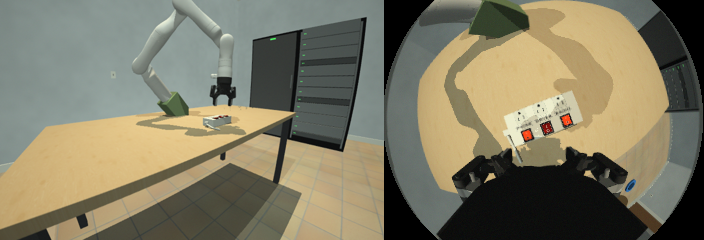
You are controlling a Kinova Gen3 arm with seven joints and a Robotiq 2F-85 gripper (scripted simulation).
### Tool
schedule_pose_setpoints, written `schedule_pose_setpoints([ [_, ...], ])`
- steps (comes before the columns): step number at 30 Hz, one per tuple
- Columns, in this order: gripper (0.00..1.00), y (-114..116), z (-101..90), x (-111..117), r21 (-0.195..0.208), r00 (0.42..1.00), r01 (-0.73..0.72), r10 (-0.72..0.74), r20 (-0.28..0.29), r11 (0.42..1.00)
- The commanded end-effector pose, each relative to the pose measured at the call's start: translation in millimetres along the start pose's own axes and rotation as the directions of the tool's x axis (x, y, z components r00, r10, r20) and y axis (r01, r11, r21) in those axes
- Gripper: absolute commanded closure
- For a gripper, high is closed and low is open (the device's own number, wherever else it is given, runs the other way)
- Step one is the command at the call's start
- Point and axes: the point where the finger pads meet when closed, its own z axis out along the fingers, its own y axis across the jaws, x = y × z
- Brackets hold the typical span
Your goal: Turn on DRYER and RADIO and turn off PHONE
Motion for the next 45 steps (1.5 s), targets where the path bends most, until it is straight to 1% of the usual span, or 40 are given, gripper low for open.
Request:
schedule_pose_setpoints([
  [1,0.0,1,-1.0,0,-0.002,1.0,0.0,0.0,0.001,1.0],
  [19,0.0,1,-1.3,0,-0.002,1.0,0.002,-0.002,0.001,1.0],
  [21,0.0,1,-7.8,2,-0.007,0.999,0.033,-0.033,0.0,0.999],
  [22,0.0,2,-14.8,5,-0.012,0.998,0.067,-0.067,-0.001,0.998],
  [26,0.0,4,-53.2,19,-0.039,0.968,0.25,-0.25,0.004,0.967],
  [28,0.0,4,-64.8,23,-0.047,0.953,0.304,-0.304,0.008,0.951],
  [30,0.0,4,-67.1,24,-0.048,0.949,0.315,-0.315,0.01,0.948],
  [45,0.0,4,-67.1,24,-0.048,0.949,0.315,-0.315,0.01,0.948],
])
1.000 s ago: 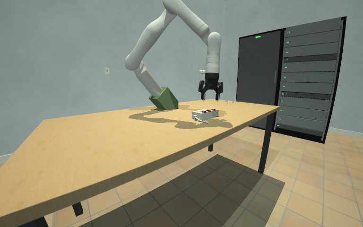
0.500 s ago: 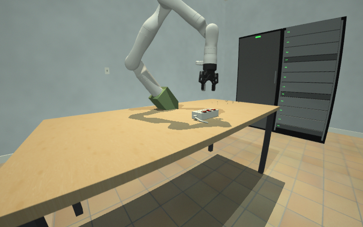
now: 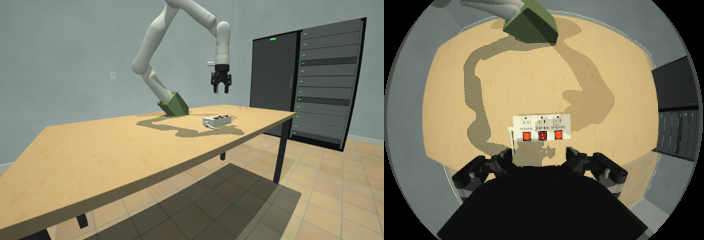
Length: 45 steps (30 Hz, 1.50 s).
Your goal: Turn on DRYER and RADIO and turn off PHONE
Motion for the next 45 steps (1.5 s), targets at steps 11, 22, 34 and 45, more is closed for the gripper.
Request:
schedule_pose_setpoints([
  [11,0.0,0,0.0,0,-0.001,1.0,-0.016,0.016,0.0,1.0],
  [22,0.0,-3,14.3,6,0.004,0.966,-0.259,0.259,-0.02,0.966],
  [34,0.0,-12,37.2,10,0.022,0.742,-0.669,0.67,-0.03,0.743],
  [45,0.0,-23,54.2,6,0.022,0.374,-0.927,0.927,-0.014,0.375],
])
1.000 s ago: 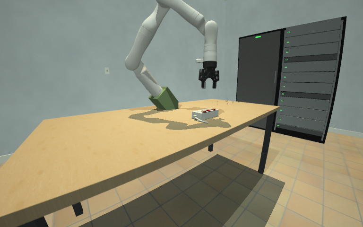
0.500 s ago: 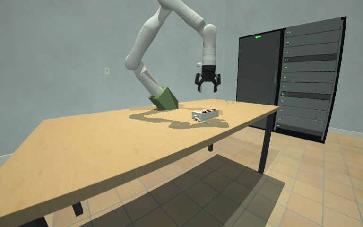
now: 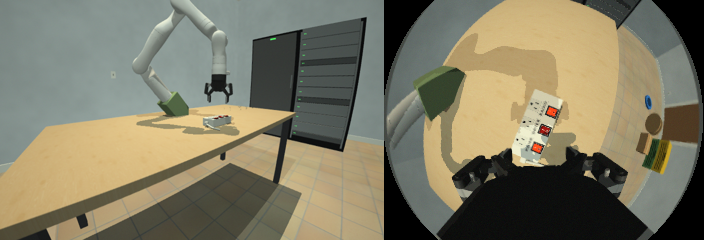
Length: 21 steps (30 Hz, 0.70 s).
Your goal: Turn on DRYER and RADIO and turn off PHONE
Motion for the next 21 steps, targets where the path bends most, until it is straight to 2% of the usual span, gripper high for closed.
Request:
schedule_pose_setpoints([
  [1,0.0,-2,5.0,-3,-0.002,0.996,-0.085,0.085,0.015,0.996],
  [6,0.0,0,9.9,-10,-0.016,0.966,-0.258,0.259,0.018,0.966],
  [10,0.0,0,12.0,-13,-0.025,0.939,-0.343,0.343,0.018,0.939],
  [21,0.0,1,13.2,-16,-0.031,0.919,-0.393,0.393,0.017,0.919],
])
